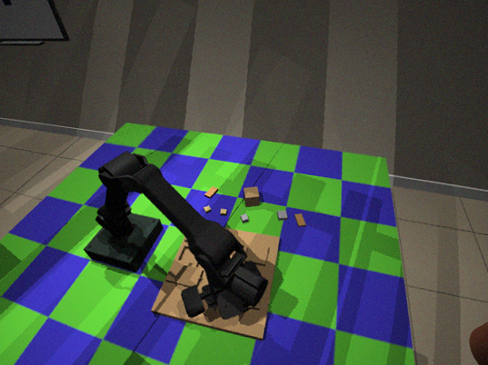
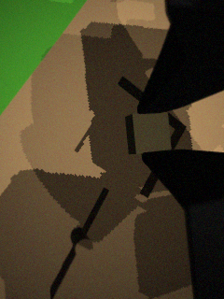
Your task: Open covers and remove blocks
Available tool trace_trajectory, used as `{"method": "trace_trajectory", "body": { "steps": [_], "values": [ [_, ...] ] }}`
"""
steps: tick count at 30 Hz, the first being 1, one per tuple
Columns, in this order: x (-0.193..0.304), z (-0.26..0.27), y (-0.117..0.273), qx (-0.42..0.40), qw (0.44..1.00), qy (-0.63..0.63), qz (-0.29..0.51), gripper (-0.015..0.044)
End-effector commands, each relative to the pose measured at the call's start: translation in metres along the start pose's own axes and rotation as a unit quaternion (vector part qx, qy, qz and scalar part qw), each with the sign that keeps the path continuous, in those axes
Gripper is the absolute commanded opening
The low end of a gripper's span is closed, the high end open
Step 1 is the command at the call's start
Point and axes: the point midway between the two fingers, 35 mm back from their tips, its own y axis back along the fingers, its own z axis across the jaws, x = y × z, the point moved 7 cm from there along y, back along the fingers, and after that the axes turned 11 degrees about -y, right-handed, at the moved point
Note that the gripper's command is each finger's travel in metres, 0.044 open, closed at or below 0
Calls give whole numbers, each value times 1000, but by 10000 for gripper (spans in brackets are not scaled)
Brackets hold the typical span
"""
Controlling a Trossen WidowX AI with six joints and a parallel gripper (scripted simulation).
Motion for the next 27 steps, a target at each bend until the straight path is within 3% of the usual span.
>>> {"method": "trace_trajectory", "body": {
  "steps": [1, 27],
  "values": [
    [-1, 1, 9, -4, 1000, 0, -6, 80],
    [-1, 1, 50, -4, 1000, -1, -6, 80]
  ]
}}
